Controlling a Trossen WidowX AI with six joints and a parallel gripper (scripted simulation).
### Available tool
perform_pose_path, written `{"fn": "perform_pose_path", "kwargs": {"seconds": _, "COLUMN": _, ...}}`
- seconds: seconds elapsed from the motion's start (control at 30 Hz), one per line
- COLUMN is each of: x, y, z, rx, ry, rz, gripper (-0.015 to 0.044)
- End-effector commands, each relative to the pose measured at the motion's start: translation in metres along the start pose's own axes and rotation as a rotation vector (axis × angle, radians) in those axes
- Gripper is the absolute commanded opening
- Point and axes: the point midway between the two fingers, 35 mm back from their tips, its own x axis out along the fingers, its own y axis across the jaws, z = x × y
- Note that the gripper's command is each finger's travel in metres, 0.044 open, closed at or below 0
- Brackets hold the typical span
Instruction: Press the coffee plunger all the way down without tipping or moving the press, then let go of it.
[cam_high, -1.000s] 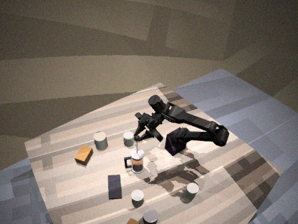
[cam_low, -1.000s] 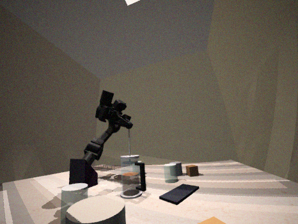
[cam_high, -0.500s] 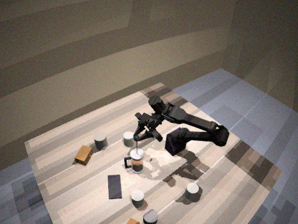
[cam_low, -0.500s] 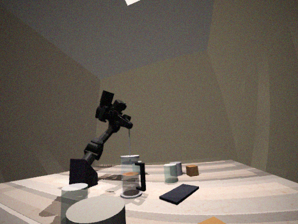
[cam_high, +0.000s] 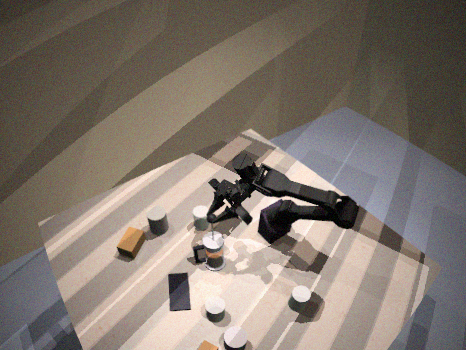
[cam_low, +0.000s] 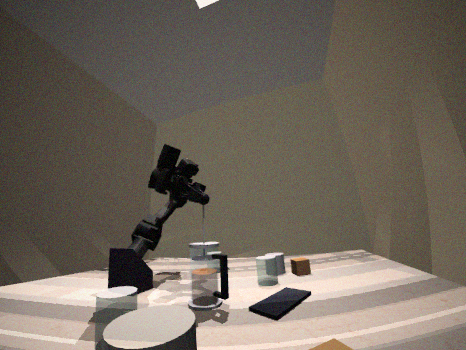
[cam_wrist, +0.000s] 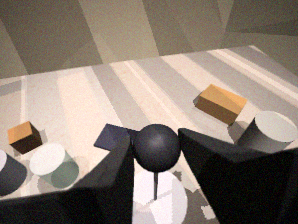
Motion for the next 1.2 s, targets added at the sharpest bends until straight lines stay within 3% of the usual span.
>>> {"fn": "perform_pose_path", "kwargs": {"seconds": 0.0, "x": 0.009, "y": -0.002, "z": -0.018, "rx": 0.014, "ry": 0.031, "rz": -0.010, "gripper": 0.0128}}
{"fn": "perform_pose_path", "kwargs": {"seconds": 1.17, "x": 0.044, "y": -0.004, "z": -0.064, "rx": 0.016, "ry": 0.024, "rz": -0.008, "gripper": 0.0128}}
